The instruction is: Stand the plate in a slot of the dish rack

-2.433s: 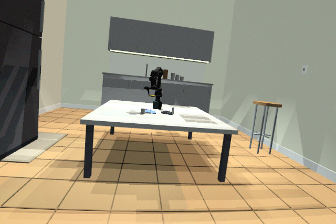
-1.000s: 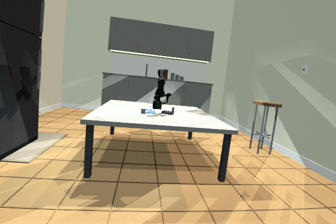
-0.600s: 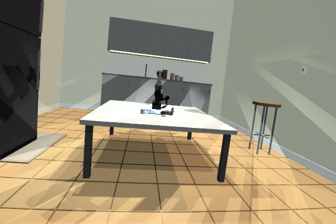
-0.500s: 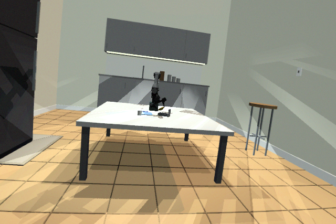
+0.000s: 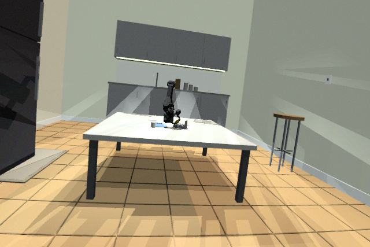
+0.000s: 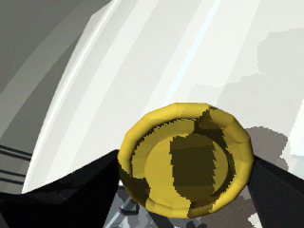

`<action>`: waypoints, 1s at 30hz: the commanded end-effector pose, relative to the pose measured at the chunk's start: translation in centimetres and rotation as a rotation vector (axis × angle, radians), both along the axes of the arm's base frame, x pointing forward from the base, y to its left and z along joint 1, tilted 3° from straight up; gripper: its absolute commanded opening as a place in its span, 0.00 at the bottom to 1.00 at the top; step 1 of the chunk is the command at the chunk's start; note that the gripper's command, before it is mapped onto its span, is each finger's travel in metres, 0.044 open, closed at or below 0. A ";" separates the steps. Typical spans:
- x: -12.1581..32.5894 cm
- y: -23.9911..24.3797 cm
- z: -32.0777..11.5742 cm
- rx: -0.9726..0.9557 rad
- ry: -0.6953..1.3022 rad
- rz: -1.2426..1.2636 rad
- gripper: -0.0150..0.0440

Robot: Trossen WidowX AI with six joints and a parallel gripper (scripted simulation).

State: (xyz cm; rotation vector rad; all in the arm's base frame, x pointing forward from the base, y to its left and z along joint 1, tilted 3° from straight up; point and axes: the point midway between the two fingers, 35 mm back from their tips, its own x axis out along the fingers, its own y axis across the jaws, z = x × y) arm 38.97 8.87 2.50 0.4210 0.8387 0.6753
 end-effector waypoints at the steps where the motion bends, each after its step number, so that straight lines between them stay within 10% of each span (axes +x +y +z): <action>1: -0.2 -0.1 -0.2 0.034 -0.080 0.046 0.25; 30: -6.0 -1.0 -0.2 0.153 -0.675 0.364 0.25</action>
